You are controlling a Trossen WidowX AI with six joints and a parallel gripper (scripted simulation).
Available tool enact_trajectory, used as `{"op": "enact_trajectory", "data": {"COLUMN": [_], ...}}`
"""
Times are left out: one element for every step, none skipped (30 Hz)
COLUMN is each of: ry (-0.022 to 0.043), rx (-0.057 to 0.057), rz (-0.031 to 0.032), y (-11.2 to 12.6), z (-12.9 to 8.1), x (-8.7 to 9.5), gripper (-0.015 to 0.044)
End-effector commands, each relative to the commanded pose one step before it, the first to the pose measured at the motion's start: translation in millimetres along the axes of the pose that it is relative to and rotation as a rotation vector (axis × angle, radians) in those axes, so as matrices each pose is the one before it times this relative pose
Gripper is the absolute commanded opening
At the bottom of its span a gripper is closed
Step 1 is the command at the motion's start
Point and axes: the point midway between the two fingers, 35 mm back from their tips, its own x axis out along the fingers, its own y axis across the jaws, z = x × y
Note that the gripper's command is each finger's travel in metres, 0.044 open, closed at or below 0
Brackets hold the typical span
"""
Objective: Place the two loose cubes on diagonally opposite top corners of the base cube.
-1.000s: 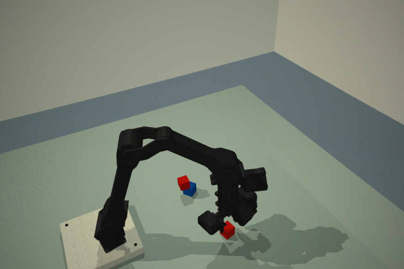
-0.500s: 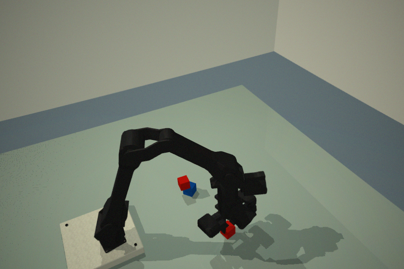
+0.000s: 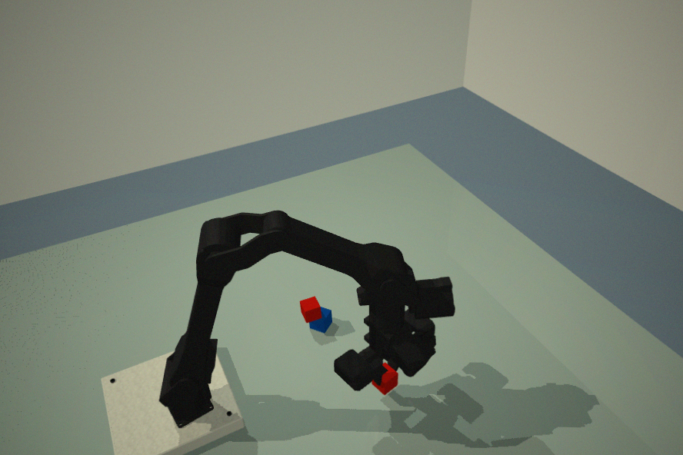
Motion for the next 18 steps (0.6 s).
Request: {"op": "enact_trajectory", "data": {"ry": [-0.00959, 0.0, 0.0, 0.0, 0.0, 0.0, 0.00001, 0.00001, 0.00001, 0.00001, 0.00001, 0.00002, 0.00002, 0.00002, 0.00002, 0.00002, 0.00003, 0.00003], "rx": [0.0038, 0.0, 0.0, 0.0, 0.0, 0.0, 0.0, 0.0, 0.0, 0.0, 0.0, 0.0, 0.0, 0.0, 0.0, 0.0, 0.0, 0.0], "rz": [0.00954, 0.00002, 0.00002, 0.00001, 0.00001, 0.00001, 0.00001, 0.0, 0.0, 0.0, -0.00001, -0.00001, -0.00001, -0.00001, -0.00002, -0.00002, -0.00002, -0.00003], "y": [2.73, 0.14, 0.11, 0.08, 0.05, 0.02, -0.01, -0.04, -0.07, -0.1, -0.13, -0.16, -0.19, -0.22, -0.25, -0.28, -0.31, -0.34], "z": [2.21, 0.06, 0.04, 0.02, 0.0, -0.02, -0.04, -0.06, -0.08, -0.1, -0.12, -0.14, -0.17, -0.19, -0.21, -0.23, -0.25, -0.27], "x": [-14.85, -3.15, -3.16, -3.16, -3.17, -3.17, -3.18, -3.18, -3.19, -3.19, -3.19, -3.2, -3.2, -3.2, -3.2, -3.2, -3.2, -3.2], "gripper": [0.0105, 0.0105, 0.0105, 0.0105, 0.0105, 0.0105, 0.0105, 0.0105, 0.0105, 0.0105, 0.0105, 0.0105, 0.0105, 0.0105, 0.0105, 0.0105, 0.0105, 0.0105]}}
